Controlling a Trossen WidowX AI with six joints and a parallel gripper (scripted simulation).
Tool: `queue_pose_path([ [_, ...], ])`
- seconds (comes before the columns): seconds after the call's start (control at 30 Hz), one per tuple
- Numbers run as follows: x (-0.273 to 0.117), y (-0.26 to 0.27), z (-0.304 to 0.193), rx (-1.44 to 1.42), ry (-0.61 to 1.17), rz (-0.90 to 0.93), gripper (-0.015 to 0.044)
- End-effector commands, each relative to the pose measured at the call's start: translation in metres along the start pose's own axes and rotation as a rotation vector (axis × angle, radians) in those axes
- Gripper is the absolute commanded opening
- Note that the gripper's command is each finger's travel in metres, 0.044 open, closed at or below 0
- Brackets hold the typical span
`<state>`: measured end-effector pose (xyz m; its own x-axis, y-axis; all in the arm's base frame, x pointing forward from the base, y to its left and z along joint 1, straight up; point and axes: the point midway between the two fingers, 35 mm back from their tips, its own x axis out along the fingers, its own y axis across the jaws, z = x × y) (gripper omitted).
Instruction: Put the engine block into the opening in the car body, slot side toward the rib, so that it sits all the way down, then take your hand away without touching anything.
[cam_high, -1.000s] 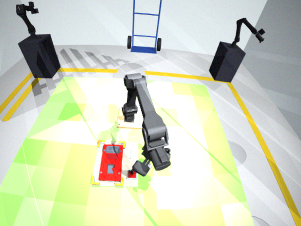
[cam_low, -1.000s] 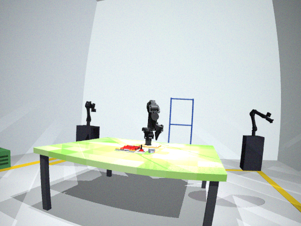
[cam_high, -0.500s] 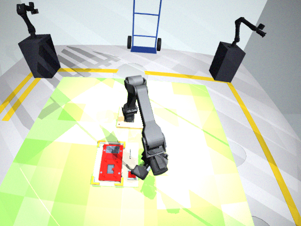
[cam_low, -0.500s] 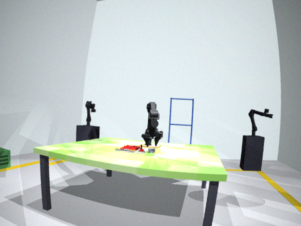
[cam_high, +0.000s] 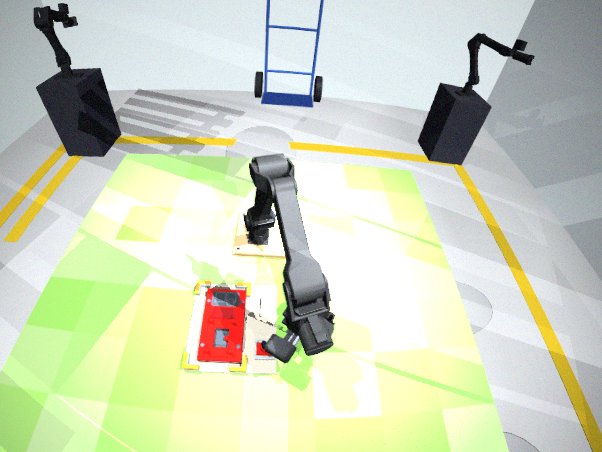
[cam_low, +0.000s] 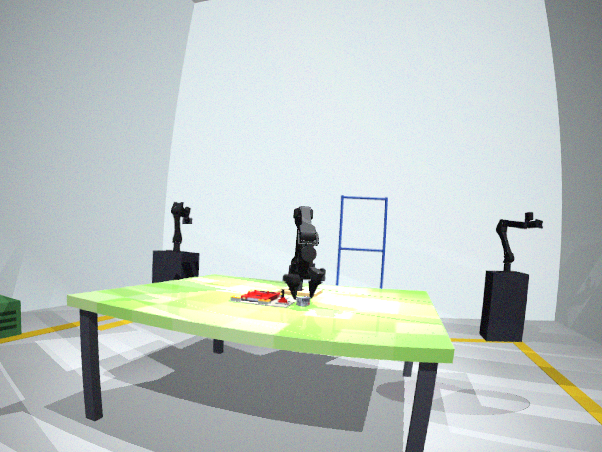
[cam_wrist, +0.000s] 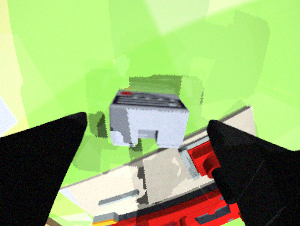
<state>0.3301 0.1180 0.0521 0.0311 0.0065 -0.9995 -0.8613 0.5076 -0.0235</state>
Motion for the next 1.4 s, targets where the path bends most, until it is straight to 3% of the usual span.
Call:
queue_pose_path([
  [0.0,0.006,0.001,0.0,0.003,0.0,0.004,0.044],
  [0.2,0.013,0.001,-0.001,0.003,0.0,0.004,0.044],
  [0.47,0.013,0.001,-0.001,0.003,0.0,0.004,0.023],
  [0.67,0.013,0.001,-0.001,0.003,0.0,0.004,0.019],
  [0.9,0.0,-0.001,0.002,0.003,0.0,0.004,0.0006],
  [1.37,-0.045,-0.004,0.005,0.003,-0.001,0.004,0.0],
])
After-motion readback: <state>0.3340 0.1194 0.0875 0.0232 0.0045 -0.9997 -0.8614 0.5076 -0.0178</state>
